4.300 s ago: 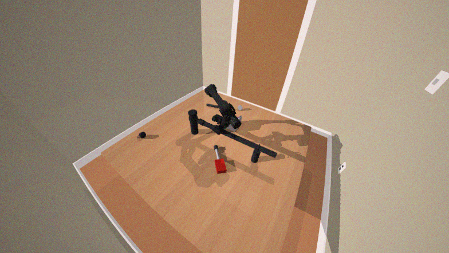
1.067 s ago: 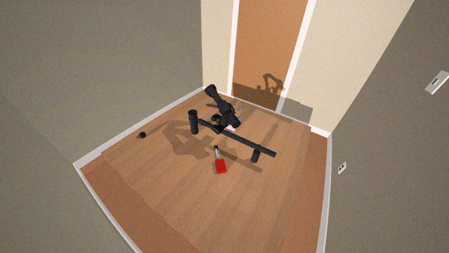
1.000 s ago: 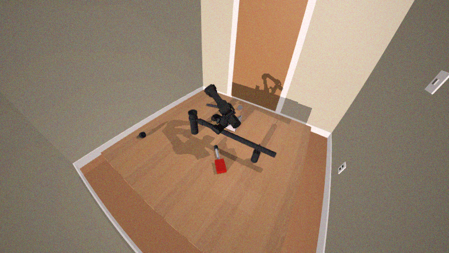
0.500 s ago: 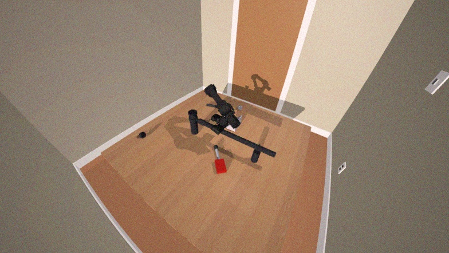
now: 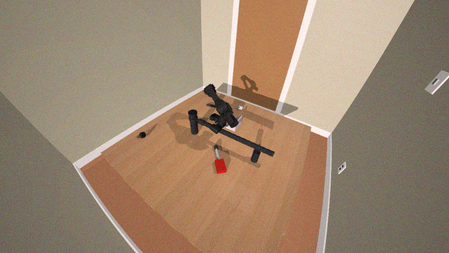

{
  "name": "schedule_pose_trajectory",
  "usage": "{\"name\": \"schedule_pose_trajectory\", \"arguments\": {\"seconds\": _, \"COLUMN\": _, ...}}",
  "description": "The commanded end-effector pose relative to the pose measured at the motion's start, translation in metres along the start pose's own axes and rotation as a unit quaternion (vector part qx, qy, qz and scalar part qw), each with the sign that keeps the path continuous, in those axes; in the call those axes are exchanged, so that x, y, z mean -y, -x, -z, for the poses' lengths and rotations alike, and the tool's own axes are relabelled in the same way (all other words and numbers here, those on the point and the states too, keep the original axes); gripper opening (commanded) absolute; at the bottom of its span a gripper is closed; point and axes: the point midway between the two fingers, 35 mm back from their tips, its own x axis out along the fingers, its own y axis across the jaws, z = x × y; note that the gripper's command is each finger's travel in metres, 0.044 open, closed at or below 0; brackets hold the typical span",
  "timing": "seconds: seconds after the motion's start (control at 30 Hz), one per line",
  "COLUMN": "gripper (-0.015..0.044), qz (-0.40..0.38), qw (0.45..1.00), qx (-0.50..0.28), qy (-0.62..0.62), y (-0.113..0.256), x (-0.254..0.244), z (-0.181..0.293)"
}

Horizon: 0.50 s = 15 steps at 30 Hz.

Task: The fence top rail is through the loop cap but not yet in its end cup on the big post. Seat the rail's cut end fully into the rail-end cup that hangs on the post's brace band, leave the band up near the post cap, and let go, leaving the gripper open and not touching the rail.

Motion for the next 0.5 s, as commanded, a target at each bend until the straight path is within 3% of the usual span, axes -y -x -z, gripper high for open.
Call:
{"name": "schedule_pose_trajectory", "arguments": {"seconds": 0.0, "gripper": 0.0, "qz": -0.007, "qw": 1.0, "qx": 0.0, "qy": -0.001, "y": 0.0009, "x": -0.0022, "z": -0.0058}}
{"name": "schedule_pose_trajectory", "arguments": {"seconds": 0.47, "gripper": 0.0, "qz": -0.008, "qw": 1.0, "qx": 0.0, "qy": -0.001, "y": -0.0027, "x": -0.0014, "z": -0.0153}}
